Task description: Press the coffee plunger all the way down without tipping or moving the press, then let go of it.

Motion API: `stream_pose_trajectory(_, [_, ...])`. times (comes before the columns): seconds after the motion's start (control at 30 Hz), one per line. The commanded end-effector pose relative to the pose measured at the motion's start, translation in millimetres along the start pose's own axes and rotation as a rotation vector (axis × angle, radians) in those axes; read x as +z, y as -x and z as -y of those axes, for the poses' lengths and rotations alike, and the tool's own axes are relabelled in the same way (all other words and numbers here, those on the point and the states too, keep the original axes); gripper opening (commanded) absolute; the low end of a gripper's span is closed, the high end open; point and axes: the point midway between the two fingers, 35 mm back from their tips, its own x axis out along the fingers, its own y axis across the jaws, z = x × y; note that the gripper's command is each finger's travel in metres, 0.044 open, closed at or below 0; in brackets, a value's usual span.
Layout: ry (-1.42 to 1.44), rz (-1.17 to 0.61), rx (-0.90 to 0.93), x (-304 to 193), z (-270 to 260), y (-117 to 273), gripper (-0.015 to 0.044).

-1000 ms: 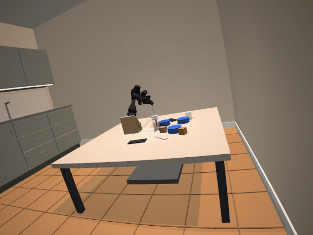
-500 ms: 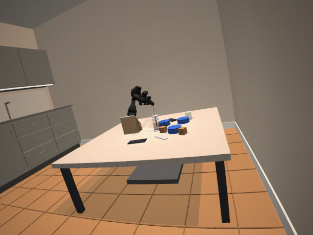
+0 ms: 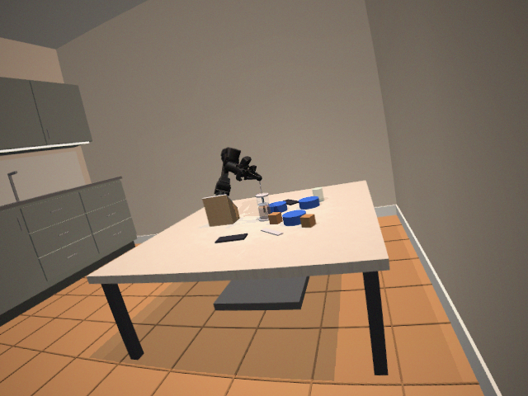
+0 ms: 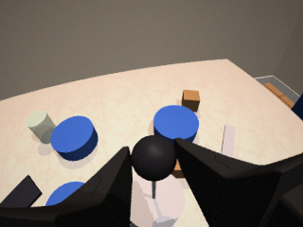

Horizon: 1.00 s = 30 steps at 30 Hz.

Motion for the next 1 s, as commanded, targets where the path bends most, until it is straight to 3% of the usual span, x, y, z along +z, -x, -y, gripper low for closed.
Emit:
stream_pose_trajectory(0.0, [-0.032,-0.038,-0.012,-21,3,-7,0.0124])
stream_pose_trajectory(0.97, [-0.037,-0.027,-0.004,-50,0,-40,0.0124])
